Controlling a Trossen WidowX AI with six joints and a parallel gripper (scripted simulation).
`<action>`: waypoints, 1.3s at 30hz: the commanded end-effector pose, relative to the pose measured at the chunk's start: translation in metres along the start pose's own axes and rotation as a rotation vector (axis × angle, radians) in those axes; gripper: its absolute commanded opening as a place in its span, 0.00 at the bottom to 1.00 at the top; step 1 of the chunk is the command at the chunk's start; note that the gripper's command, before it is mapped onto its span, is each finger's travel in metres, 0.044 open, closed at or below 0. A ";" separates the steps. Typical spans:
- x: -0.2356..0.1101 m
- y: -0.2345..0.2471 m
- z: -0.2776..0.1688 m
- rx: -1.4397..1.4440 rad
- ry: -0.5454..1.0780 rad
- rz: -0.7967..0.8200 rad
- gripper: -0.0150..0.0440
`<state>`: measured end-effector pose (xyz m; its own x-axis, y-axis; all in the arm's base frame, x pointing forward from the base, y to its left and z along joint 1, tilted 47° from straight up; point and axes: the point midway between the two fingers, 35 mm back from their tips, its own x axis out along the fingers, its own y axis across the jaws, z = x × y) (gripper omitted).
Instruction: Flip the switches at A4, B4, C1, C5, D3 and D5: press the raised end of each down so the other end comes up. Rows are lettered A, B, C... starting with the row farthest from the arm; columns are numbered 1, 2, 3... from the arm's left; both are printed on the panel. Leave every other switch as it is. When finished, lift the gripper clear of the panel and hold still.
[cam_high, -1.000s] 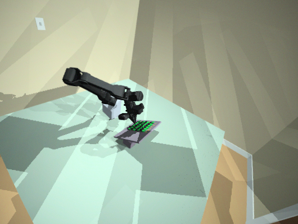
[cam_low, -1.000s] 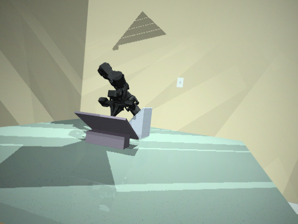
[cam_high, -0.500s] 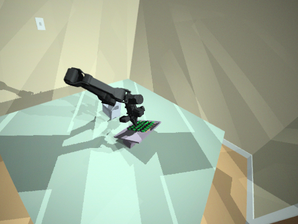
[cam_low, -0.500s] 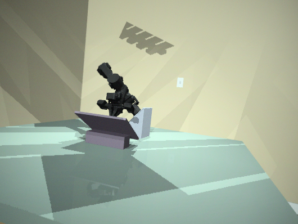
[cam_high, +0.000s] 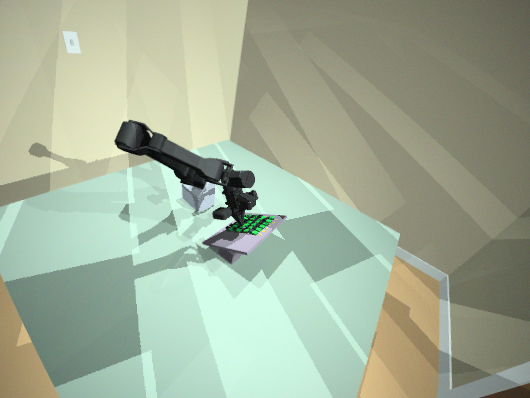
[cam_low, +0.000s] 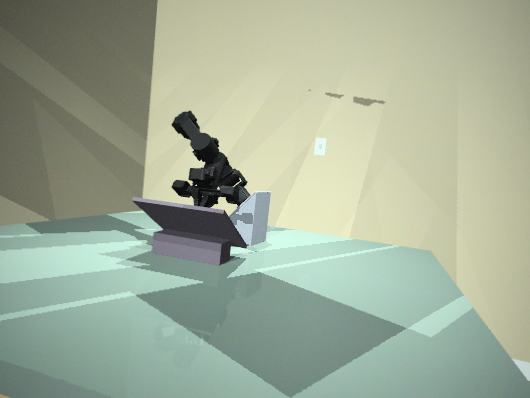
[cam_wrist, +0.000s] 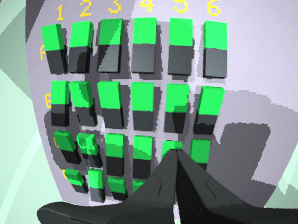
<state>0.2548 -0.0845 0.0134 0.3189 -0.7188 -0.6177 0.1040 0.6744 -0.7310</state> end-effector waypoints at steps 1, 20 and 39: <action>0.001 0.002 -0.001 -0.008 0.003 0.007 0.25; 0.001 0.002 -0.001 -0.008 0.003 0.007 0.25; 0.004 0.002 -0.001 -0.008 0.003 0.006 0.25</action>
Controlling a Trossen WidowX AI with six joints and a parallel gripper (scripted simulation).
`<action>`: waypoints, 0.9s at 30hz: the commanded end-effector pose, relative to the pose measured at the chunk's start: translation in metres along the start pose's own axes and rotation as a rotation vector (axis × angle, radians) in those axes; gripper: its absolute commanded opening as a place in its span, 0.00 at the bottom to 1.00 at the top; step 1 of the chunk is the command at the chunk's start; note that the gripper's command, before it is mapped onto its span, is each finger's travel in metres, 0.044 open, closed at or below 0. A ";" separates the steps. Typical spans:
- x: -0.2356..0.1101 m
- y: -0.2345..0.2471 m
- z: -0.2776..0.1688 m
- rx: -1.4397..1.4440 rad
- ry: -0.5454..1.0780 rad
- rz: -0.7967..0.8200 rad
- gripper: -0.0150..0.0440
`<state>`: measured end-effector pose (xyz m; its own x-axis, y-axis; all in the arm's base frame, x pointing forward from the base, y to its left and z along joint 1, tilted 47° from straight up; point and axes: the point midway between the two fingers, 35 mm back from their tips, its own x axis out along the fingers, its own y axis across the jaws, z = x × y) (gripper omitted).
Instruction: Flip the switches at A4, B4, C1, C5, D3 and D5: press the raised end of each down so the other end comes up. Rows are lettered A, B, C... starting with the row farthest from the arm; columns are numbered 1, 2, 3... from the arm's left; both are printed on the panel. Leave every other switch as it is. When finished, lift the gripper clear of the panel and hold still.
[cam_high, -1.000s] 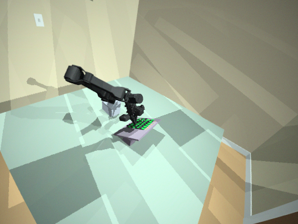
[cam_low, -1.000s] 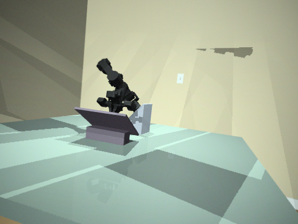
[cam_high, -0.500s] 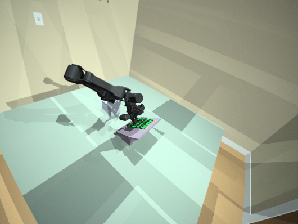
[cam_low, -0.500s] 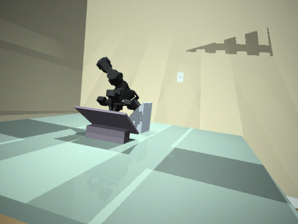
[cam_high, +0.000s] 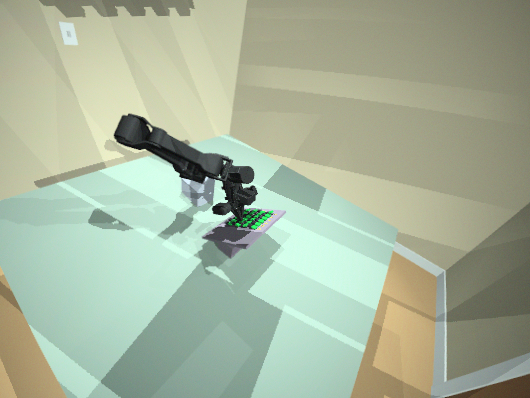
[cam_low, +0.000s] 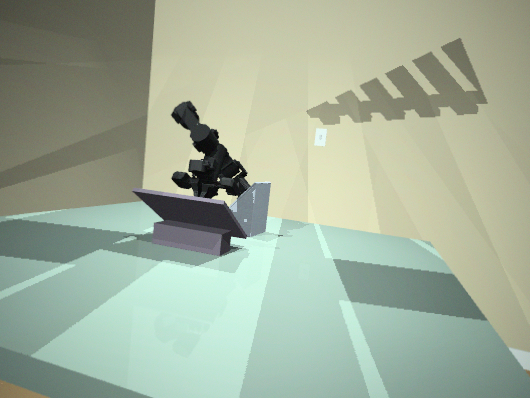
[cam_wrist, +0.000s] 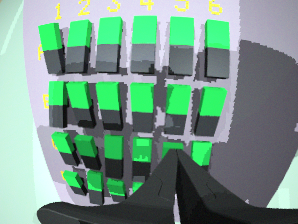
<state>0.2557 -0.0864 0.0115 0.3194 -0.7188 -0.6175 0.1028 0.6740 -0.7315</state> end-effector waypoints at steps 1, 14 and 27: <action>0.001 0.001 -0.001 -0.006 0.003 0.007 0.25; 0.003 0.001 -0.001 -0.006 0.003 0.007 0.25; -0.035 0.004 0.000 -0.002 -0.009 0.012 0.25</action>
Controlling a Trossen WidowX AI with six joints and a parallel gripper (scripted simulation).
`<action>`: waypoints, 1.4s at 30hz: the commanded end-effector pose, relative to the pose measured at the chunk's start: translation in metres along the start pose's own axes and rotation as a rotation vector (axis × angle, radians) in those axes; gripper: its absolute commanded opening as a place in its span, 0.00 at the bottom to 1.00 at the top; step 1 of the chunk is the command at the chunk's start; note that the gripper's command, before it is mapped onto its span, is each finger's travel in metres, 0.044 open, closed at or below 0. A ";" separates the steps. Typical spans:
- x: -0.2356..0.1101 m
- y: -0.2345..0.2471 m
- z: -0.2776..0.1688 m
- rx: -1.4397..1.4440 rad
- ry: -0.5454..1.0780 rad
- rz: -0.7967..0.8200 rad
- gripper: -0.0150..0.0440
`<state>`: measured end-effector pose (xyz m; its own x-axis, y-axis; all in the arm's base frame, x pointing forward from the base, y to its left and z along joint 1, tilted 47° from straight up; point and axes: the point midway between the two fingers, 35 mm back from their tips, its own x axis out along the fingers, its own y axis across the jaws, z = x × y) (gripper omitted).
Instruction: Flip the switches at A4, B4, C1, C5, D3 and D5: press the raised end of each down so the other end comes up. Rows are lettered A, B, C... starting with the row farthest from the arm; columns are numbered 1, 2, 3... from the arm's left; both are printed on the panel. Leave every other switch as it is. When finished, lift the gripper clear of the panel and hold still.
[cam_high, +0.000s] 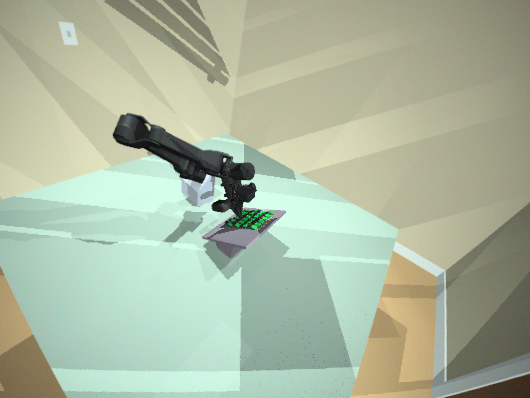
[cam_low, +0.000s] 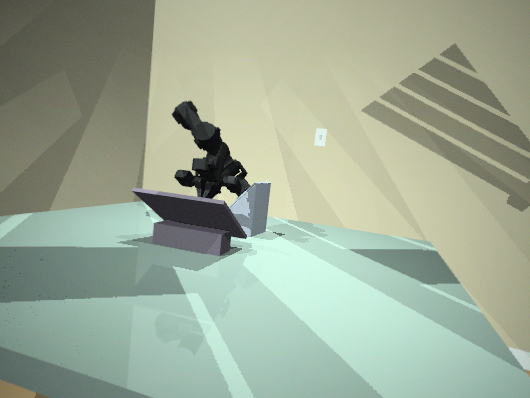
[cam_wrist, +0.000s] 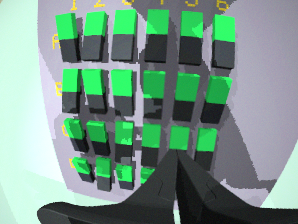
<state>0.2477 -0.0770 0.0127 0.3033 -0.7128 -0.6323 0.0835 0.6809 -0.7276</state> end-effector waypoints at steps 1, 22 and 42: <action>-0.036 -0.001 0.004 0.012 -0.032 -0.001 0.25; -0.028 0.043 -0.037 0.010 -0.022 0.000 0.25; -0.003 0.041 -0.036 0.010 -0.015 -0.005 0.25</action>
<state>0.2190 -0.0505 -0.0201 0.3269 -0.7144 -0.6187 0.1096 0.6789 -0.7260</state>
